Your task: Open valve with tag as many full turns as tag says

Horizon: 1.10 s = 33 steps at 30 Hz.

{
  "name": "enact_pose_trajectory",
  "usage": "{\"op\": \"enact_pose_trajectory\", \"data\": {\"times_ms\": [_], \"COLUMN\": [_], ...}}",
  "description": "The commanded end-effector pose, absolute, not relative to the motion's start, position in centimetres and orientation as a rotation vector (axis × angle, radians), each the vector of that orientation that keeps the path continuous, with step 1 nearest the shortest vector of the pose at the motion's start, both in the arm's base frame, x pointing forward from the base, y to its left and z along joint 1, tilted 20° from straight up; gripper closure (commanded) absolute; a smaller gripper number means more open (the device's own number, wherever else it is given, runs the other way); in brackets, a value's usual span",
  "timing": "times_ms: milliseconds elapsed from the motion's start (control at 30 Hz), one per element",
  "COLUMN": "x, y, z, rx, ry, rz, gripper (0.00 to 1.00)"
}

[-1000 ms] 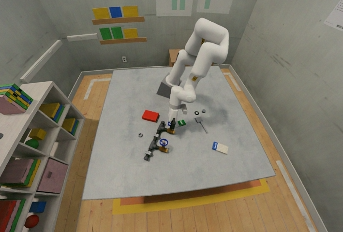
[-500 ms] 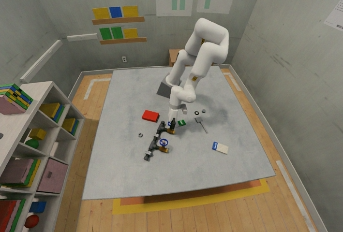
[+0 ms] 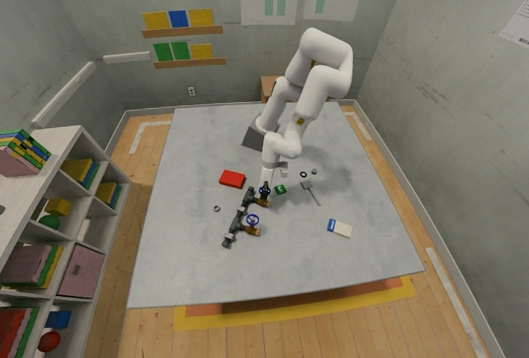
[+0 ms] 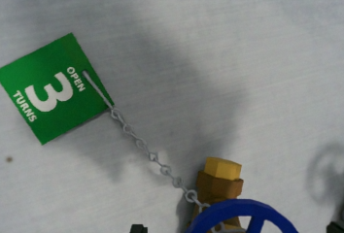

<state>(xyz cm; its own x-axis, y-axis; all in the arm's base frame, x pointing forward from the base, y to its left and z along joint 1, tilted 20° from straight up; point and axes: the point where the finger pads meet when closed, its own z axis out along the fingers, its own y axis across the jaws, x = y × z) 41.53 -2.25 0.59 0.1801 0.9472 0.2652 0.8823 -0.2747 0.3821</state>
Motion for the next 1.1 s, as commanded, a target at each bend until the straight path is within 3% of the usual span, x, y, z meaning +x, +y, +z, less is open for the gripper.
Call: {"op": "enact_pose_trajectory", "data": {"times_ms": [0, 767, 1067], "x": [41.62, 41.62, 41.62], "y": [-2.28, -2.28, -2.28], "z": [0.68, 0.68, 0.68], "rx": [2.522, 3.149, 3.204], "ry": [1.569, 0.212, -0.575], "rz": [0.711, 0.795, 0.783], "gripper": [0.0, 0.0, 0.0]}}
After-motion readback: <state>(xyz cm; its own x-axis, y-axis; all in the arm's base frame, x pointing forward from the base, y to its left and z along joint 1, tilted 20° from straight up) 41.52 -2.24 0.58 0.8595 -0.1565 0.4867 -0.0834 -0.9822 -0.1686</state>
